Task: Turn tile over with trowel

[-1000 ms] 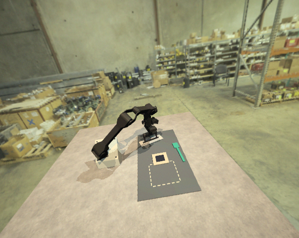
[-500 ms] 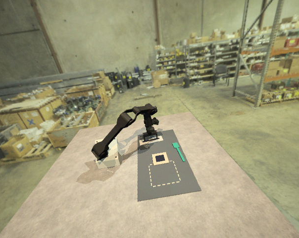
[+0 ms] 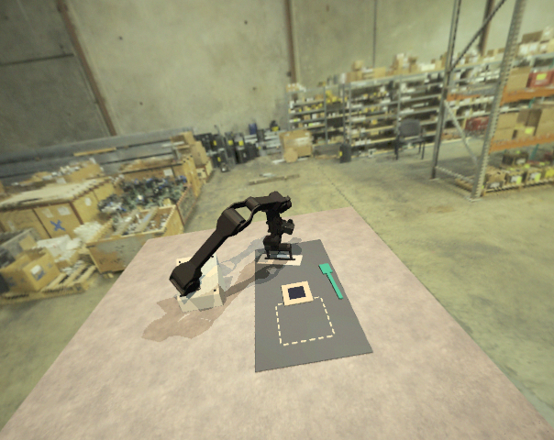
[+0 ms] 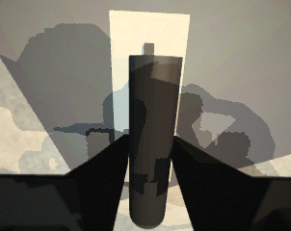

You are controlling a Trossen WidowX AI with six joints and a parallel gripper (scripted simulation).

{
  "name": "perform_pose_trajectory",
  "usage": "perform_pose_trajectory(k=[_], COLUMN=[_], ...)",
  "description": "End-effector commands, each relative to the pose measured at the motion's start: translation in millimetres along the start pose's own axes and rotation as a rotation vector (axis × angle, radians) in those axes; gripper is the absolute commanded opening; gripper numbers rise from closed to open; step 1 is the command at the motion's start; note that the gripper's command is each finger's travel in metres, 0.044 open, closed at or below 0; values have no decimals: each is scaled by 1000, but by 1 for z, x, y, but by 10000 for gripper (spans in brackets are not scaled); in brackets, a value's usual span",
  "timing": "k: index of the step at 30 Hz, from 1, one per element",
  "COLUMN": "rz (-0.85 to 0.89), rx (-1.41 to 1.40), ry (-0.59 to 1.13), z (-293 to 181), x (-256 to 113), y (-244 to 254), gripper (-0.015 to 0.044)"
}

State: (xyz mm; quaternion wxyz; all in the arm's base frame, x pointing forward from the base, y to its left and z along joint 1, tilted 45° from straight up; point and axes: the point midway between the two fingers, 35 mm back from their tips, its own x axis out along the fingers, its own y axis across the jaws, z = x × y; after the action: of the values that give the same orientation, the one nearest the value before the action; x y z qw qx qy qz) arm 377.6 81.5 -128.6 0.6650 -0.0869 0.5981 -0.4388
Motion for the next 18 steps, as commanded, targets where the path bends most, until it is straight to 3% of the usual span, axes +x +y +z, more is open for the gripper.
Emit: perform_pose_trajectory(k=[1, 13, 18], rz=[-2, -3, -3], rx=[142, 497, 517], ry=[5, 5, 5], z=[0, 0, 0], x=[2, 2, 2], y=[0, 0, 0], gripper=[130, 130, 130])
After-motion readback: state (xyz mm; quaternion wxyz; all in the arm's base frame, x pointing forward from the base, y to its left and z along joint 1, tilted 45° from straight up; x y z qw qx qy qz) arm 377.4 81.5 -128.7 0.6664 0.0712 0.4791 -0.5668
